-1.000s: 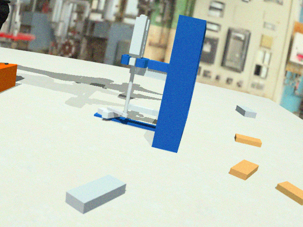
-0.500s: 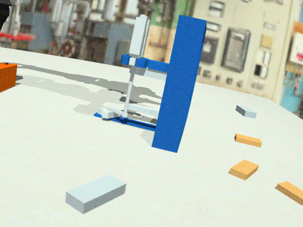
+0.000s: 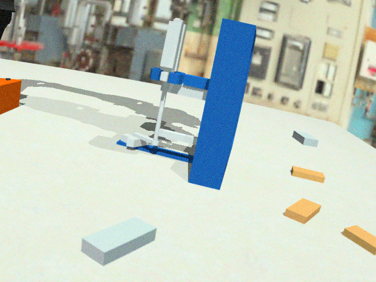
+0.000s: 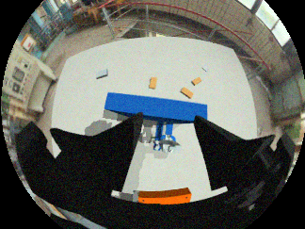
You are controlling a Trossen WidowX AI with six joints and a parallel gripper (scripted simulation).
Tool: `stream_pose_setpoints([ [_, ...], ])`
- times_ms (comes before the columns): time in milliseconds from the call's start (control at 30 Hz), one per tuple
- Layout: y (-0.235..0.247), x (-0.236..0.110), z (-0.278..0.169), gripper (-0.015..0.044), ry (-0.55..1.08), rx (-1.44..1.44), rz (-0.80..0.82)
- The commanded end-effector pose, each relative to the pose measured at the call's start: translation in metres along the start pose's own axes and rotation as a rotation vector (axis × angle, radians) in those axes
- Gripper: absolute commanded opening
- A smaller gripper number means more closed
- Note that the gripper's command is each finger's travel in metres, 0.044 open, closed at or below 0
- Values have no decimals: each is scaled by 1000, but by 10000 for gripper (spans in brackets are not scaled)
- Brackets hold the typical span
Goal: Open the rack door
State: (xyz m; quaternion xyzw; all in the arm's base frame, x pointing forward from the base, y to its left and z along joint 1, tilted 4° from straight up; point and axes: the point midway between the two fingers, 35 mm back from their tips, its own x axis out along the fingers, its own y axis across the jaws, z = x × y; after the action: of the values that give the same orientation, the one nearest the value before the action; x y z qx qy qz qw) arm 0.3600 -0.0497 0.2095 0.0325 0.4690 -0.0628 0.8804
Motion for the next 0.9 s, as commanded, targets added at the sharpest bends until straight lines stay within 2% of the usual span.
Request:
stream_pose_setpoints([
  [0,-3,8,-9,285,113,8,-2],
  [600,-19,13,-49,285,611,57,-12],
  [867,-20,14,-52,285,630,59,-12],
])
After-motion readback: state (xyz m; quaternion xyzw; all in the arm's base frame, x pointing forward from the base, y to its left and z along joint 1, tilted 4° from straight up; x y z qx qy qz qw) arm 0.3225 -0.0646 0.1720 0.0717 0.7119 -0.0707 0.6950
